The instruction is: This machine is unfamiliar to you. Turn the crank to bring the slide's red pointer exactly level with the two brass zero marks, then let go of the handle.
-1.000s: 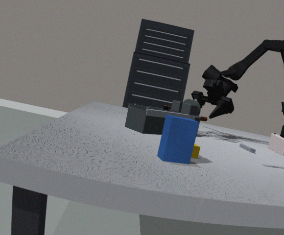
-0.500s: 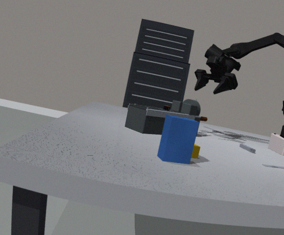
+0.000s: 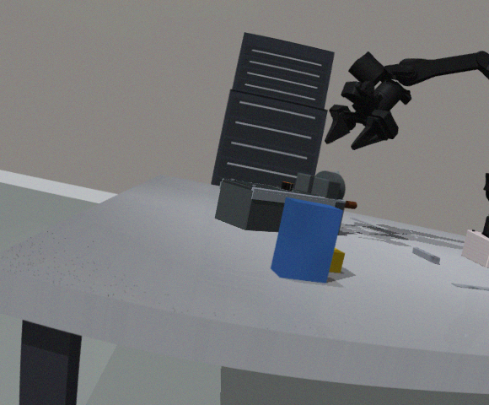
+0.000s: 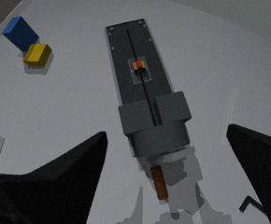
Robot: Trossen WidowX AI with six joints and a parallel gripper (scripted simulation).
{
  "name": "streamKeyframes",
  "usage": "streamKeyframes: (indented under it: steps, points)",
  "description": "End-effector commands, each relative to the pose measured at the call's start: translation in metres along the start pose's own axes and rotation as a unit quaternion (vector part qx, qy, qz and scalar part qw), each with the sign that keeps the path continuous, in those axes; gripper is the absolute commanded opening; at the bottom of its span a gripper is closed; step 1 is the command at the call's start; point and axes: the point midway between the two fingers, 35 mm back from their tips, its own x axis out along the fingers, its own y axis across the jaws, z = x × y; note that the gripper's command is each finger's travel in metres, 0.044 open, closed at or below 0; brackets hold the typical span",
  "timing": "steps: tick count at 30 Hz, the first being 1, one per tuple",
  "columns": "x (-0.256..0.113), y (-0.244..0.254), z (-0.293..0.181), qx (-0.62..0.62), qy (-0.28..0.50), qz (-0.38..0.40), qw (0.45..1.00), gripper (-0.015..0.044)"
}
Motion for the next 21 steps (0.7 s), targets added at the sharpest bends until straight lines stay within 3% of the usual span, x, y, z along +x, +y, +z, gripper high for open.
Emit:
streamKeyframes:
  steps: [1, 10, 21]
  points:
    - [0.017, 0.005, 0.023, 0.041, 0.003, -0.049, 0.998, 0.0440]
    - [0.036, 0.022, 0.067, 0.115, -0.033, -0.132, 0.984, 0.0440]
    - [0.083, 0.025, 0.031, 0.115, -0.033, -0.131, 0.984, 0.0440]
